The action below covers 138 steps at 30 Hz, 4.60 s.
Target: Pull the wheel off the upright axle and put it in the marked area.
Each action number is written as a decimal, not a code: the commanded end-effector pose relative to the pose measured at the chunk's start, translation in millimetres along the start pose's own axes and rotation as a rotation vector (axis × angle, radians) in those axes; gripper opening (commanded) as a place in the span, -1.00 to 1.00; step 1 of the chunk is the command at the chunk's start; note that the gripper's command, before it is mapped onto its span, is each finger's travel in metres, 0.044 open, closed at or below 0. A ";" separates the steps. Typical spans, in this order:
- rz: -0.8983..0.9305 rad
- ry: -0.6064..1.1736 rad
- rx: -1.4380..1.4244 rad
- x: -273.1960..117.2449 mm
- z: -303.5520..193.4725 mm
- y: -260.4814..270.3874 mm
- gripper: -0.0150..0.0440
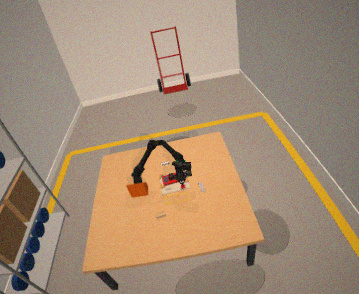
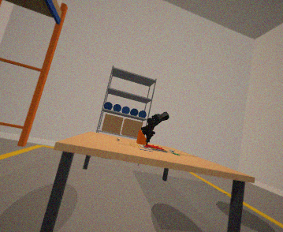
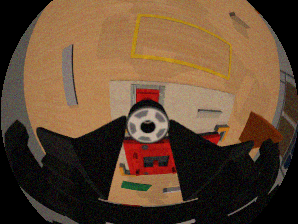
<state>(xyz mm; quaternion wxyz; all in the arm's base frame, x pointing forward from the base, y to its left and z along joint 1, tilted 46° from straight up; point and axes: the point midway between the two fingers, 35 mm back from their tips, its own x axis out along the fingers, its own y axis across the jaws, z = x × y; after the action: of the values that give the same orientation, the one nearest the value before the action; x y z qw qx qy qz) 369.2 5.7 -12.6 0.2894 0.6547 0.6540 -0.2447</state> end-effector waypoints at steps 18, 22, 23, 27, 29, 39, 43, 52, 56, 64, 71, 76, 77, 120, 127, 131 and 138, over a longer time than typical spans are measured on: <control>-0.001 -0.003 -0.003 -39.0 0.3 -1.7 -0.49; 0.003 -0.003 0.005 -33.7 11.2 -5.1 -0.49; 0.003 -0.006 0.004 -34.4 17.9 -7.8 -0.49; 0.002 -0.012 0.004 -37.0 43.8 -19.9 -0.49; 0.002 -0.014 0.003 -38.1 56.1 -26.7 -0.49; -0.002 -0.011 -0.002 -40.7 107.9 -63.4 -0.49; -0.003 -0.010 -0.002 -39.9 108.7 -64.1 -0.49; -0.002 -0.010 -0.002 -19.4 108.8 -64.0 -0.49; -0.002 -0.011 -0.002 -3.8 109.7 -62.6 -0.49; -0.001 -0.008 -0.002 48.8 109.4 -62.8 -0.49; -0.002 -0.005 -0.002 64.5 108.2 -64.5 -0.49; -0.007 -0.009 -0.007 60.1 108.4 -64.0 -0.05; -0.007 -0.009 -0.007 60.1 108.4 -64.0 0.04; -0.007 -0.009 0.002 -45.1 75.2 -145.5 1.00; -0.007 -0.009 0.002 -45.1 75.2 -145.5 1.00; -0.007 -0.009 0.002 -45.1 75.2 -145.5 1.00; -0.007 -0.009 0.002 -45.1 75.2 -145.5 1.00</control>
<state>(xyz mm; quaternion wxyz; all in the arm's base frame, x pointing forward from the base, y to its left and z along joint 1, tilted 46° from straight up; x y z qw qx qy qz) 228.2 -82.6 -43.2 0.2905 0.6537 0.6528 -0.2492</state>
